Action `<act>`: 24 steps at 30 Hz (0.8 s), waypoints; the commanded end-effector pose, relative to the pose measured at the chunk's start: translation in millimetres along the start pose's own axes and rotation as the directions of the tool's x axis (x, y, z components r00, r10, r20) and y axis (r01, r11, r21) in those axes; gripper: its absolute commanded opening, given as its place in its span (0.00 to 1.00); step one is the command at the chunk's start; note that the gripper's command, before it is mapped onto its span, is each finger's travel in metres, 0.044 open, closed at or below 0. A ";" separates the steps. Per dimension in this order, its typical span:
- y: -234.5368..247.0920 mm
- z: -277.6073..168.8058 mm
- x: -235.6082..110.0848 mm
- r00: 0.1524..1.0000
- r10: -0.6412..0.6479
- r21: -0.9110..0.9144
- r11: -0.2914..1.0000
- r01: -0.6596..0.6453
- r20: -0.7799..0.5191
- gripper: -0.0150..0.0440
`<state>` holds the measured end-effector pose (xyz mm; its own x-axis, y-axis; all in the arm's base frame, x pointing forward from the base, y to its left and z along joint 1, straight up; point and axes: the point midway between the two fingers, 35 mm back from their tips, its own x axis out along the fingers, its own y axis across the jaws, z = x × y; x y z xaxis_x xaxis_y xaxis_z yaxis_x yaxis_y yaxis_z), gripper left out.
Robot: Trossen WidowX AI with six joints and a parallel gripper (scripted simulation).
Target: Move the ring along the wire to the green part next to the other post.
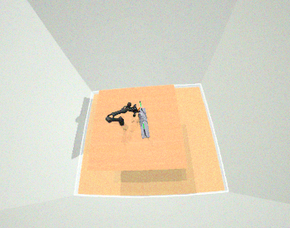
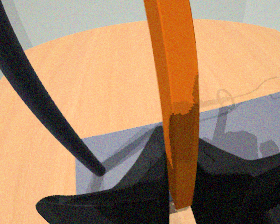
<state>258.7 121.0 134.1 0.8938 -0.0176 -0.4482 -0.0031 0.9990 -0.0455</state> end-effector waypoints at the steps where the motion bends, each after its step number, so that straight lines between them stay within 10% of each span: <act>1: 5.2 2.2 -0.9 1.000 0.000 0.007 1.000 0.000 0.004 0.00; 24: 16.0 -11.6 5.0 1.000 0.000 0.008 1.000 0.000 0.006 0.00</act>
<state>259.3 138.2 129.1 0.8992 -0.0112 -0.4375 -0.0040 0.9994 -0.0337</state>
